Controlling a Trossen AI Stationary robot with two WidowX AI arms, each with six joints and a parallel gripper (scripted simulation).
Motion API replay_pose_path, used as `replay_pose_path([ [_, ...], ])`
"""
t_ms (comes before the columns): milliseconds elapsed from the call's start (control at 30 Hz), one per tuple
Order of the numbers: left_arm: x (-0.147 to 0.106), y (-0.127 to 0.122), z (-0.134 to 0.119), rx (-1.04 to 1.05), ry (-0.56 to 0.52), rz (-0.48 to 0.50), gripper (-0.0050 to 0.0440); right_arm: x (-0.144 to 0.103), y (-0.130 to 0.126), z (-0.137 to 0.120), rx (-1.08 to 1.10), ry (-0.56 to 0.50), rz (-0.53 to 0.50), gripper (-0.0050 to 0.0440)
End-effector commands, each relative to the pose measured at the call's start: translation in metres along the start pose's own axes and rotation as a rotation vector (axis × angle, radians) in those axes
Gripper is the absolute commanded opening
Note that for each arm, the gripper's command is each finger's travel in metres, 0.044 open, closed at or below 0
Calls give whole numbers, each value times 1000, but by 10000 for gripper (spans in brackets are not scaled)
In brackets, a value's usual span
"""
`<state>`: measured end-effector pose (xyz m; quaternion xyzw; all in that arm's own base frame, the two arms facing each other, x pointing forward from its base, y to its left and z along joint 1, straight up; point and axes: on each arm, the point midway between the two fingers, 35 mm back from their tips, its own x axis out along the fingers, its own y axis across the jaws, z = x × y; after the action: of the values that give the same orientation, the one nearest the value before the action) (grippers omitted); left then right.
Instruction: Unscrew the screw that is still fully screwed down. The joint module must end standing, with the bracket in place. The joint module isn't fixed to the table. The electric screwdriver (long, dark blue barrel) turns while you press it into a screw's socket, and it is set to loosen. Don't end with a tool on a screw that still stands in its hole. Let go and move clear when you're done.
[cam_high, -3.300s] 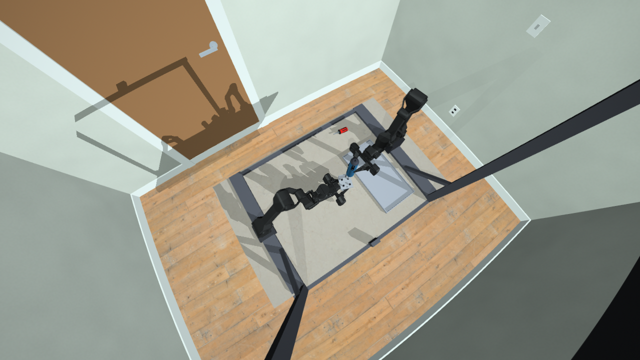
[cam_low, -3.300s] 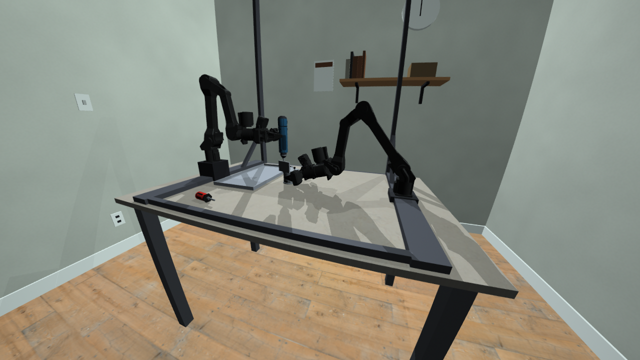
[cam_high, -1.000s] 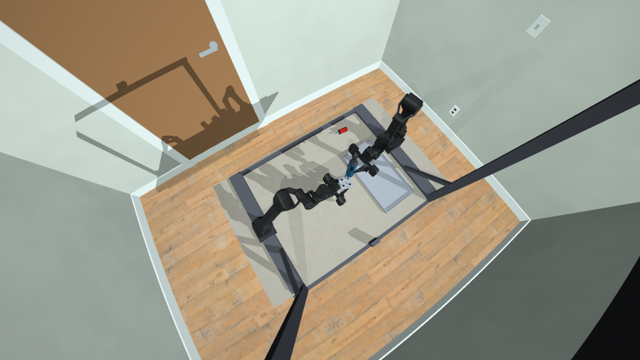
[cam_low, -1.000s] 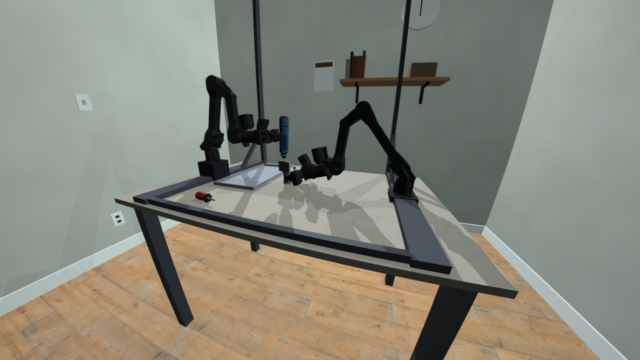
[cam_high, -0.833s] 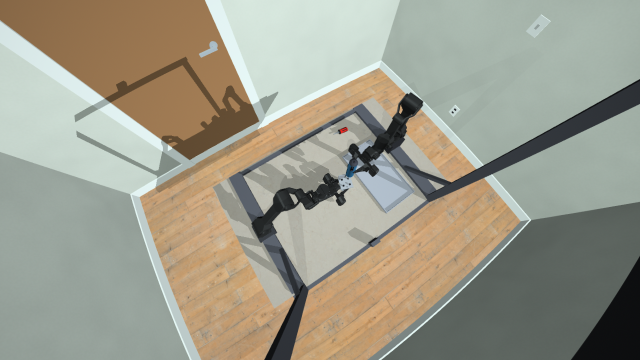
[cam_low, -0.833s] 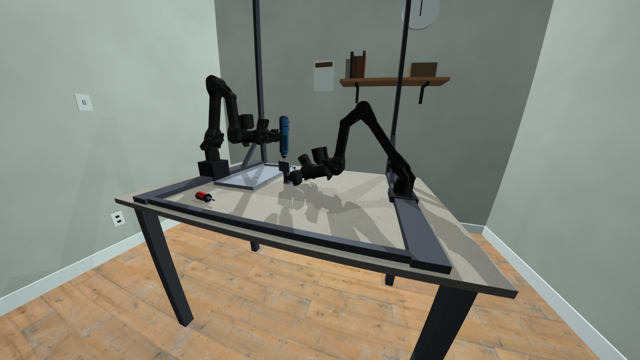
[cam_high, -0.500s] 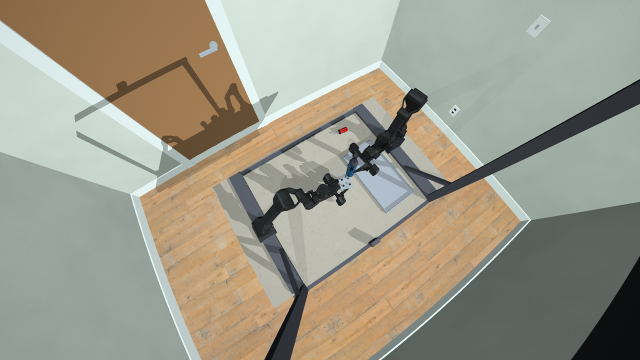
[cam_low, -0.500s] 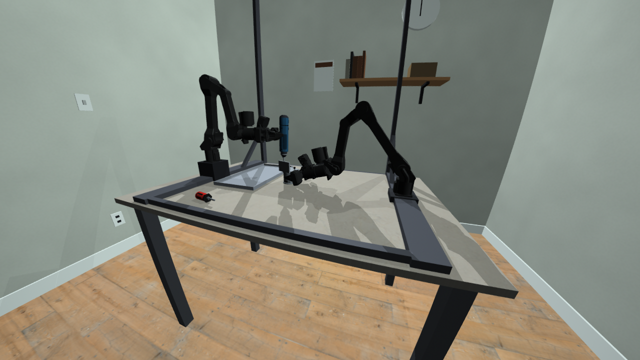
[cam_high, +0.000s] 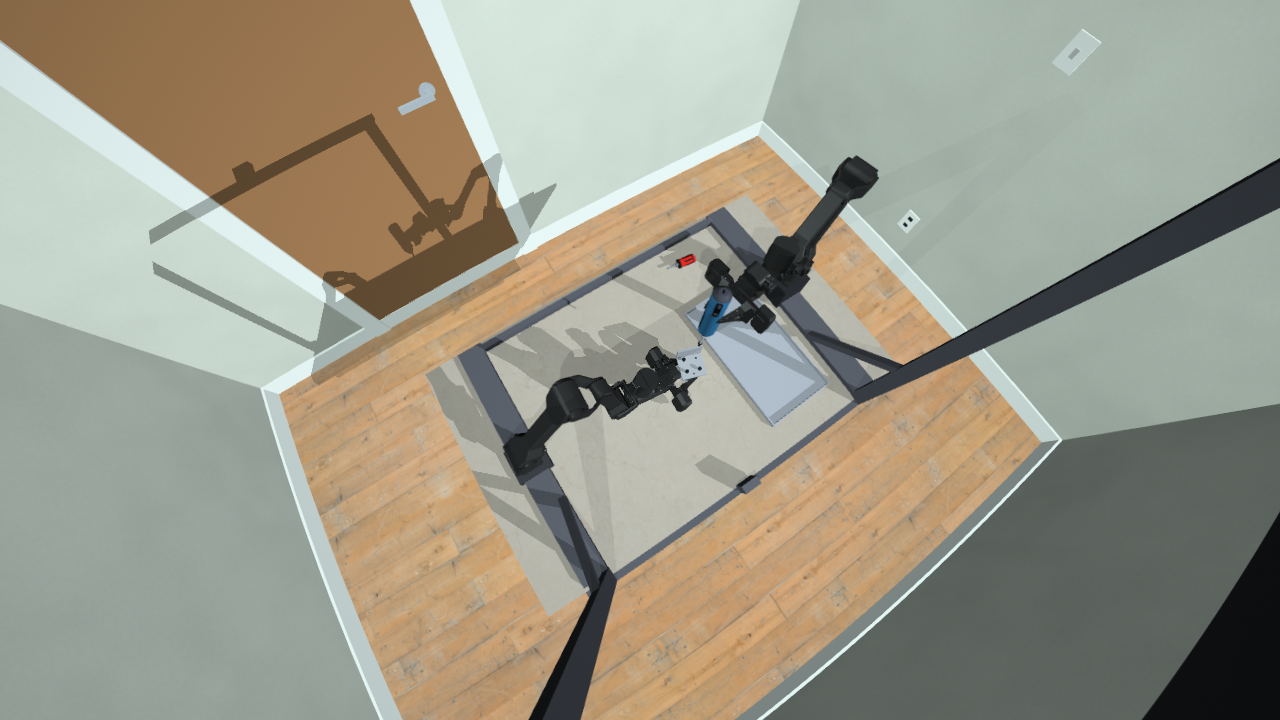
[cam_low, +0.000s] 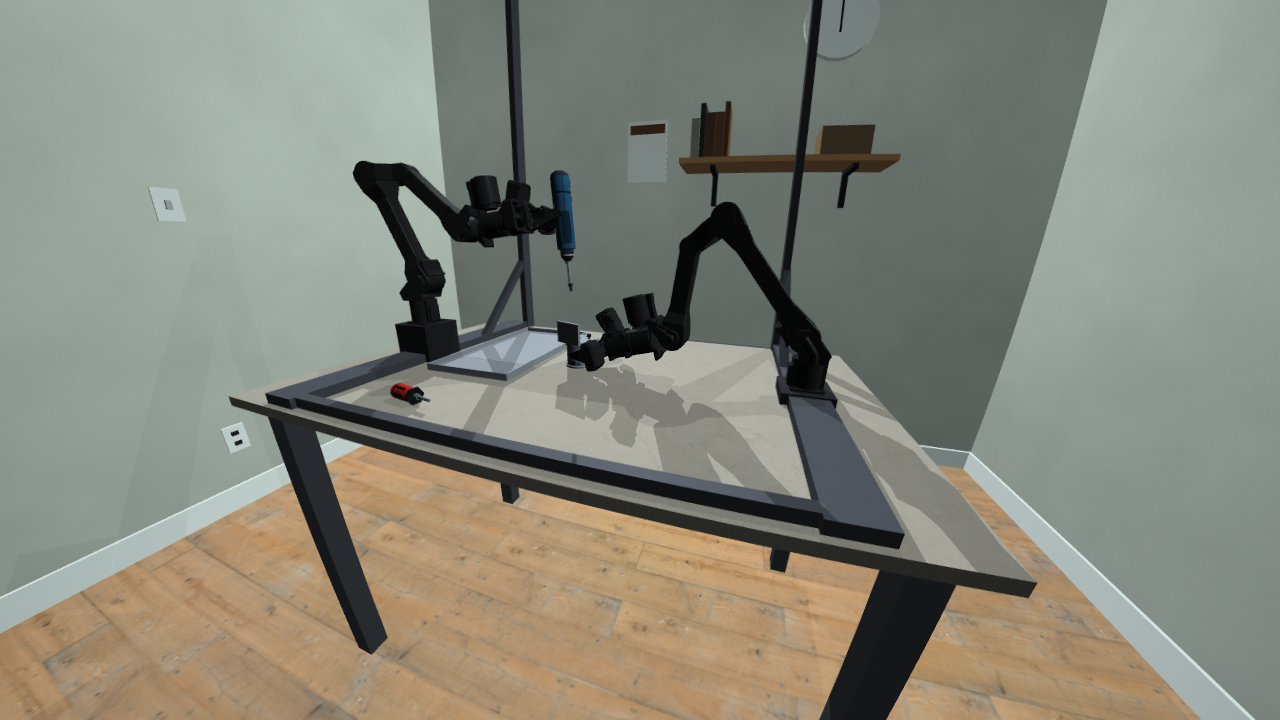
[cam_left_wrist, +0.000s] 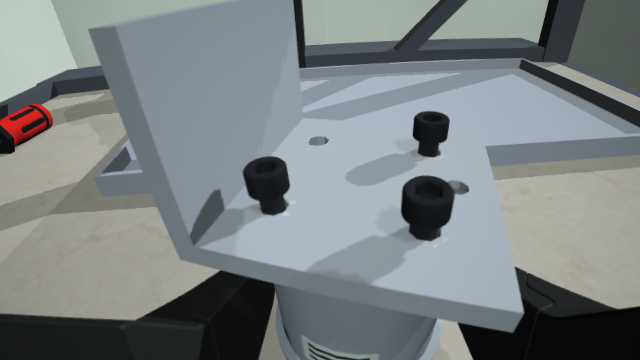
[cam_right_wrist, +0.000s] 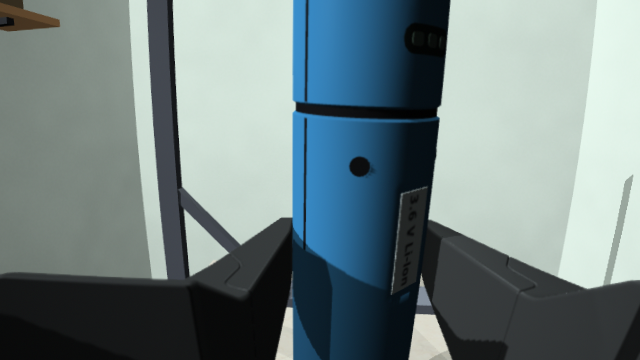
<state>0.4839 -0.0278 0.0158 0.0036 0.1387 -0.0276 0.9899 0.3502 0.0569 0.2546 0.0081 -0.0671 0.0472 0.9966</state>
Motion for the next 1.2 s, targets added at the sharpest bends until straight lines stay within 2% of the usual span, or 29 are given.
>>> replay_pose_path([
  [0, 0, 0, 12, 1, -26, -1, 243, 3, 0, 5, -6, 61, -2, 161],
  [133, 0, 0, 12, 1, -26, -1, 243, 2, 0, -3, -11, 99, -2, 161],
  [700, 0, 0, 12, 1, -26, -1, 243, 2, 0, -2, -11, 97, -2, 161],
  [733, 0, 0, 12, 1, -26, -1, 243, 1, 0, -11, -13, 118, 0, 161],
  [867, 0, 0, 12, 1, -26, -1, 339, 1, 0, -11, -13, 118, 0, 161],
  [900, 0, 0, 12, 1, -26, -1, 363, 2, 0, 0, -11, 97, -2, 161],
  [1000, 0, 0, 12, 1, -26, -1, 435, 2, 0, 4, -11, 99, -2, 161],
  [1167, 0, 0, 12, 1, -26, -1, 440, 2, 0, 12, -11, 99, -2, 161],
])
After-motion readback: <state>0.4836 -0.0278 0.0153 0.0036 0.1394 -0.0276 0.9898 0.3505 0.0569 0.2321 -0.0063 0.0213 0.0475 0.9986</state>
